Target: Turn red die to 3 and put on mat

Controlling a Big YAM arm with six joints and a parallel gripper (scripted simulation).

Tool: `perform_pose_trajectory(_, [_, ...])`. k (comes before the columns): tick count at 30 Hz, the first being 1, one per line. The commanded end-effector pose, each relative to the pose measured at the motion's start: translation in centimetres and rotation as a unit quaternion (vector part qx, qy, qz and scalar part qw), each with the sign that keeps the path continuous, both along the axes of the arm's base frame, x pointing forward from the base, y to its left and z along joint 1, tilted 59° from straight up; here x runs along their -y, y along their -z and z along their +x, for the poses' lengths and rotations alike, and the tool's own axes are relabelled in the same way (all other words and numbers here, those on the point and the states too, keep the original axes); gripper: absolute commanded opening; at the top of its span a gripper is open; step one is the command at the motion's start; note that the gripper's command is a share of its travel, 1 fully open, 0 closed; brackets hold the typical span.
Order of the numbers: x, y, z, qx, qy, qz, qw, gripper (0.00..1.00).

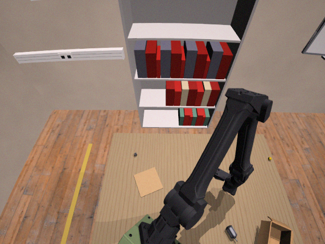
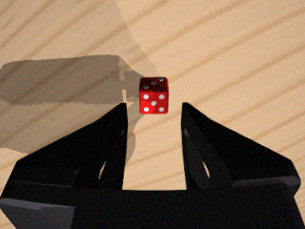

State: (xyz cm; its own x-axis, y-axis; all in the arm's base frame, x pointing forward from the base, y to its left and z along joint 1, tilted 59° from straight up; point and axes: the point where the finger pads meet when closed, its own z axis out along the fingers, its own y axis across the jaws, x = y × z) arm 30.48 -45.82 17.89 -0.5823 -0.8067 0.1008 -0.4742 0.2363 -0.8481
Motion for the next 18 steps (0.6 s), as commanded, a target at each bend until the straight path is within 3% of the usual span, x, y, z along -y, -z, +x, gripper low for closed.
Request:
perform_pose_trajectory(1, [-0.3, 0.1, 0.5, 0.004, 0.0, 0.002, 1.0, 0.3])
perform_pose_trajectory(12, [-0.1, 0.6, 0.8, 0.003, -0.001, 0.005, 1.0, 0.3])
perform_pose_trajectory(18, [0.3, -0.4, 0.7, 0.008, 0.002, -0.004, 1.0, 0.3])
